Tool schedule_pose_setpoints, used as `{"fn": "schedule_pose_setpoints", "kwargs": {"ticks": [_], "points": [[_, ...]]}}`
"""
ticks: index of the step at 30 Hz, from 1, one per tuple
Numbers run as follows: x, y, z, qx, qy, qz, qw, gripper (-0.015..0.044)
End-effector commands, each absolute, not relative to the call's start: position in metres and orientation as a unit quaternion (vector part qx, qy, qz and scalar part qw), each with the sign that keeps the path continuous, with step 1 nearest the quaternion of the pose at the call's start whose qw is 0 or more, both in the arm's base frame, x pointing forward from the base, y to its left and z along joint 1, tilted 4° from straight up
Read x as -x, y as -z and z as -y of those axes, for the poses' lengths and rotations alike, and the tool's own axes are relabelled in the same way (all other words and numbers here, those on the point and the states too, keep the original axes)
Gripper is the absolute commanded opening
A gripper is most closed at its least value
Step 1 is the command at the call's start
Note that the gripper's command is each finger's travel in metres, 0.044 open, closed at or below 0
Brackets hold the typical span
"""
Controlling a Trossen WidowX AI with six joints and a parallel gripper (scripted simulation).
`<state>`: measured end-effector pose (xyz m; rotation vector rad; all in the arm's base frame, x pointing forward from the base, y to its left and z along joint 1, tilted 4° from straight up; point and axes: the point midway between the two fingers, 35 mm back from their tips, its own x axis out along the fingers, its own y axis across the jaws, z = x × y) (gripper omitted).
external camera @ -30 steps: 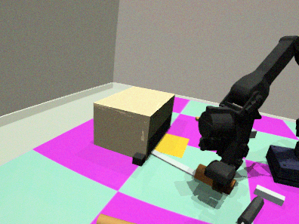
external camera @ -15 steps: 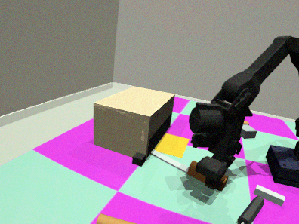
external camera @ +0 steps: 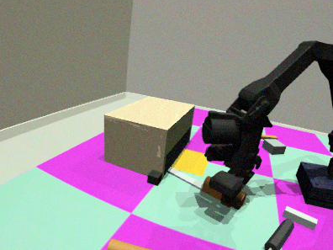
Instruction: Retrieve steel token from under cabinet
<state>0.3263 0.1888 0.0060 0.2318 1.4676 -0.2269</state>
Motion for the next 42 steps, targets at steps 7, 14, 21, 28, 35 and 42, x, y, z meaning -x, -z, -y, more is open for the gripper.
{"fn": "schedule_pose_setpoints", "kwargs": {"ticks": [7,14,21,28,35,42], "points": [[-0.342,-0.008,-0.184,-0.105,0.102,-0.666,0.732,0.0000],[-0.351,-0.009,-0.181,-0.105,0.102,-0.665,0.732,0.0000],[-0.359,-0.010,-0.178,-0.105,0.102,-0.665,0.732,0.0000],[-0.362,-0.010,-0.176,-0.105,0.102,-0.665,0.732,0.0000],[-0.360,-0.009,-0.169,-0.104,0.103,-0.665,0.732,0.0000],[-0.357,-0.009,-0.161,-0.104,0.103,-0.665,0.732,0.0000]]}}
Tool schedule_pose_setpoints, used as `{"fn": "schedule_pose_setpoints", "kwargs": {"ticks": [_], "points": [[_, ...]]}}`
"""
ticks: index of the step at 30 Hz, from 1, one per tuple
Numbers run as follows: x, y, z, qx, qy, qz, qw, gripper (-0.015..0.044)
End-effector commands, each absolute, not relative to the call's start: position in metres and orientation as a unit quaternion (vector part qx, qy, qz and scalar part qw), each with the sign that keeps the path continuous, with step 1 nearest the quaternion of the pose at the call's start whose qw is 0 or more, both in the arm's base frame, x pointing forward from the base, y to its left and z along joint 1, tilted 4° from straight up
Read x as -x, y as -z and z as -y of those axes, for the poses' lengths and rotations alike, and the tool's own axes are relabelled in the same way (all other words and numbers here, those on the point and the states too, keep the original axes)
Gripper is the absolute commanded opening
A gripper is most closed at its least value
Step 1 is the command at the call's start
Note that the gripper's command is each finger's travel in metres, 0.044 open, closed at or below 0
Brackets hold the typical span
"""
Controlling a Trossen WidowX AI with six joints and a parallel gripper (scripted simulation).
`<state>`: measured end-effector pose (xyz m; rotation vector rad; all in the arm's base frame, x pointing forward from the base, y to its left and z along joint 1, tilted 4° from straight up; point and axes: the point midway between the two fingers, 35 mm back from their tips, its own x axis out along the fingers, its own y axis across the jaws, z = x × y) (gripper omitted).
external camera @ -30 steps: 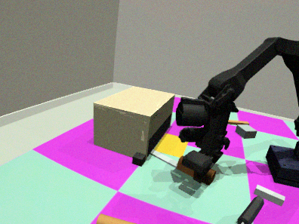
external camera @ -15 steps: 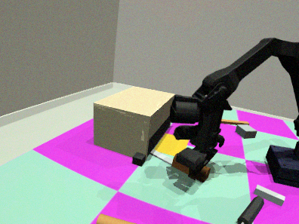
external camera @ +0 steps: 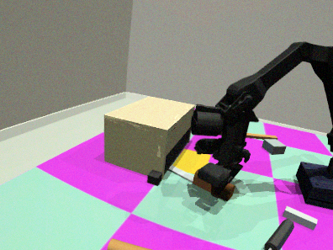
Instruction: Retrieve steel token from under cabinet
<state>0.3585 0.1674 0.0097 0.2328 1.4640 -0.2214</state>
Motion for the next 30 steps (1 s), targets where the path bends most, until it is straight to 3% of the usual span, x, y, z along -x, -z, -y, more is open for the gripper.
{"fn": "schedule_pose_setpoints", "kwargs": {"ticks": [1,30], "points": [[-0.357,-0.009,-0.159,-0.104,0.103,-0.665,0.732,0.0000],[-0.348,-0.008,-0.129,-0.103,0.104,-0.665,0.732,0.0000]]}}
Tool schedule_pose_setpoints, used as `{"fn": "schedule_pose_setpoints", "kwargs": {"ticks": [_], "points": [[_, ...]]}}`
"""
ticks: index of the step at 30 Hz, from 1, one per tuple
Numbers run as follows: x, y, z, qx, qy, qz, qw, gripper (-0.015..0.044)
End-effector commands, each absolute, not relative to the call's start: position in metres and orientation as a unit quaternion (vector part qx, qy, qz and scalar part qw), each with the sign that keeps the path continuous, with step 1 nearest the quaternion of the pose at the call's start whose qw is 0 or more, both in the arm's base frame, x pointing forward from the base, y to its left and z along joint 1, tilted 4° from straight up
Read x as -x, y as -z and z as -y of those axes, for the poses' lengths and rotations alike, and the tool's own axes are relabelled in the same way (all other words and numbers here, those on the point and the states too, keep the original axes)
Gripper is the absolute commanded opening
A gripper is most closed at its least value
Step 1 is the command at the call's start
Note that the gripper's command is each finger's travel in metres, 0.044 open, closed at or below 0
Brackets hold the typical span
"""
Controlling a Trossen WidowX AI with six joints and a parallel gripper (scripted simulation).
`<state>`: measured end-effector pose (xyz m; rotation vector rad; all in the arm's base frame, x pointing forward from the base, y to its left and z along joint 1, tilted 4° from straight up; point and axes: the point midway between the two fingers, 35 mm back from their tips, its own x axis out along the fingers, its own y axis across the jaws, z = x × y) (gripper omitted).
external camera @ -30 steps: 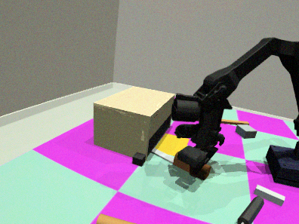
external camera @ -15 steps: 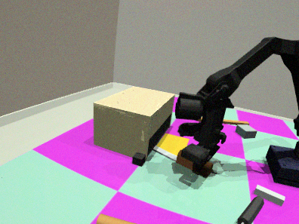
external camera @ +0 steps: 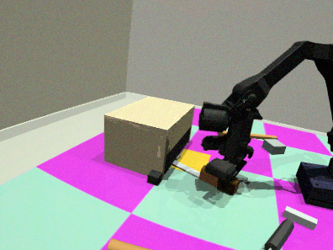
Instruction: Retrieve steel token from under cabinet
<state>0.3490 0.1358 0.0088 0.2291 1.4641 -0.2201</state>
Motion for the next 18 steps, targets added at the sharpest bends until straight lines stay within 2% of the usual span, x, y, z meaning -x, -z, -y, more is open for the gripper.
{"fn": "schedule_pose_setpoints", "kwargs": {"ticks": [1,18], "points": [[-0.347,-0.008,-0.128,-0.103,0.104,-0.665,0.732,0.0000],[-0.342,-0.007,-0.111,-0.103,0.104,-0.665,0.732,0.0000]]}}
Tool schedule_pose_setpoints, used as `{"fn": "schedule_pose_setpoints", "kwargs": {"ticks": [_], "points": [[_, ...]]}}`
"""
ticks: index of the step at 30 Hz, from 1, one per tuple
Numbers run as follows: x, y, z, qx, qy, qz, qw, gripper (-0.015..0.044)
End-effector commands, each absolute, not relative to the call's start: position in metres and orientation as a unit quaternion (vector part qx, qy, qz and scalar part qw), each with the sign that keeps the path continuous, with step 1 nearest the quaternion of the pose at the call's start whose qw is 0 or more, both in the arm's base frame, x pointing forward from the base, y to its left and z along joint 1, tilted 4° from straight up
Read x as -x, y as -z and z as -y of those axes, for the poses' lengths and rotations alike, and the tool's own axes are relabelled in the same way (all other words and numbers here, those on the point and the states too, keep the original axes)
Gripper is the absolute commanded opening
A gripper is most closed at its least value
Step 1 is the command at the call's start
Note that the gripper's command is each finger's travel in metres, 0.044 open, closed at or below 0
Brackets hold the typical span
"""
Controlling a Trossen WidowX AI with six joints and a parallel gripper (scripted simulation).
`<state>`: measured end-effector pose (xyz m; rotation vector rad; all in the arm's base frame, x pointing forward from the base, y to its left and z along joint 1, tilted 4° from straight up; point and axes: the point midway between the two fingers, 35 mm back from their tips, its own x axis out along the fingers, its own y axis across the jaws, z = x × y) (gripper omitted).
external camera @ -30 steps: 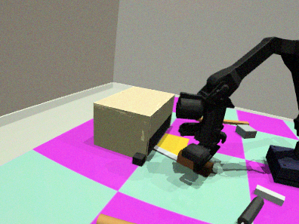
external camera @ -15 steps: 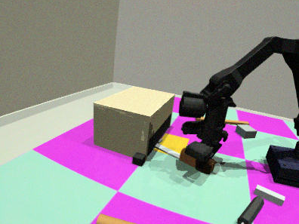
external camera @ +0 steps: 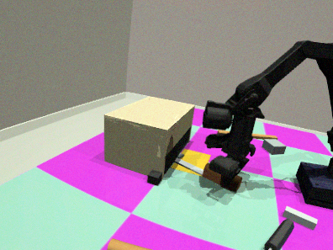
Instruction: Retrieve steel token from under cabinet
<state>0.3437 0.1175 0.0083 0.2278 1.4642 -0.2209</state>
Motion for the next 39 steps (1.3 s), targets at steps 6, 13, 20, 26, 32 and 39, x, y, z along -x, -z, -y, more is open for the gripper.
{"fn": "schedule_pose_setpoints", "kwargs": {"ticks": [6,13,20,26,32,39], "points": [[-0.340,-0.007,-0.104,-0.102,0.105,-0.665,0.732,0.0000],[-0.339,-0.007,-0.099,-0.102,0.105,-0.665,0.732,0.0000],[-0.337,-0.007,-0.100,-0.102,0.105,-0.665,0.732,0.0000],[-0.330,-0.006,-0.103,-0.102,0.105,-0.666,0.732,0.0000],[-0.323,-0.005,-0.105,-0.102,0.105,-0.666,0.732,0.0000],[-0.314,-0.004,-0.108,-0.102,0.105,-0.666,0.731,0.0000]]}}
